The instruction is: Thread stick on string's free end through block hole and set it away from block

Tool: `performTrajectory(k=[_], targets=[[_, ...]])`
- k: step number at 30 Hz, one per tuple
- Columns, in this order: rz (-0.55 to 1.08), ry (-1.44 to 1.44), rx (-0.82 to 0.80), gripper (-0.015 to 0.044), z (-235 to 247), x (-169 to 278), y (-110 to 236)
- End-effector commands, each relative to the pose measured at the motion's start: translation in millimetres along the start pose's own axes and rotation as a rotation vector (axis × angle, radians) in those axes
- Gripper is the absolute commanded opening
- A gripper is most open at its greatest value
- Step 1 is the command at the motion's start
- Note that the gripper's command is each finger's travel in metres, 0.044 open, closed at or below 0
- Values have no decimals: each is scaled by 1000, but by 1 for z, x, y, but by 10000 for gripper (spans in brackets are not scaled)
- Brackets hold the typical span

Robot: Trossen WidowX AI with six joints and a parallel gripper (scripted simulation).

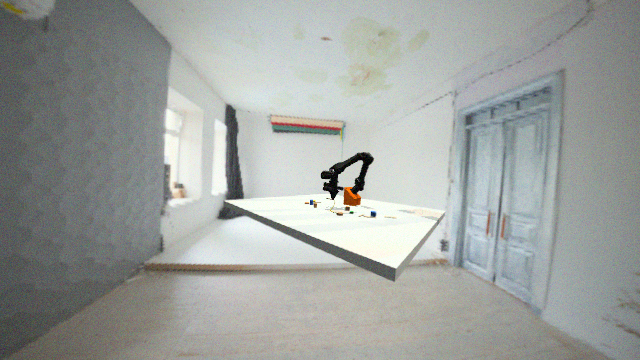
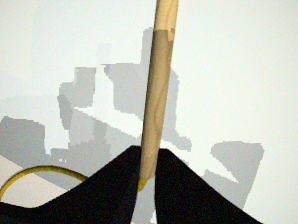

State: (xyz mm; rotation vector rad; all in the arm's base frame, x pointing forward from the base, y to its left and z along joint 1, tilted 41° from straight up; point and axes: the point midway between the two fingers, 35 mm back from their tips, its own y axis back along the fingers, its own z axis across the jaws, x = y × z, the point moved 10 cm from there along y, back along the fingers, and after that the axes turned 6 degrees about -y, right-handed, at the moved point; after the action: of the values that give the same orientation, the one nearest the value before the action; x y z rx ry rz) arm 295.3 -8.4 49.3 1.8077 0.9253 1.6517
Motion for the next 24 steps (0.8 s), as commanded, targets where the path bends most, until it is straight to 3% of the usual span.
performTrajectory(k=[1, 24], targets=[[3, 126, -4, 0, 4, 2, 1], [0, 966, -9, 0, 24, 10, 2]])
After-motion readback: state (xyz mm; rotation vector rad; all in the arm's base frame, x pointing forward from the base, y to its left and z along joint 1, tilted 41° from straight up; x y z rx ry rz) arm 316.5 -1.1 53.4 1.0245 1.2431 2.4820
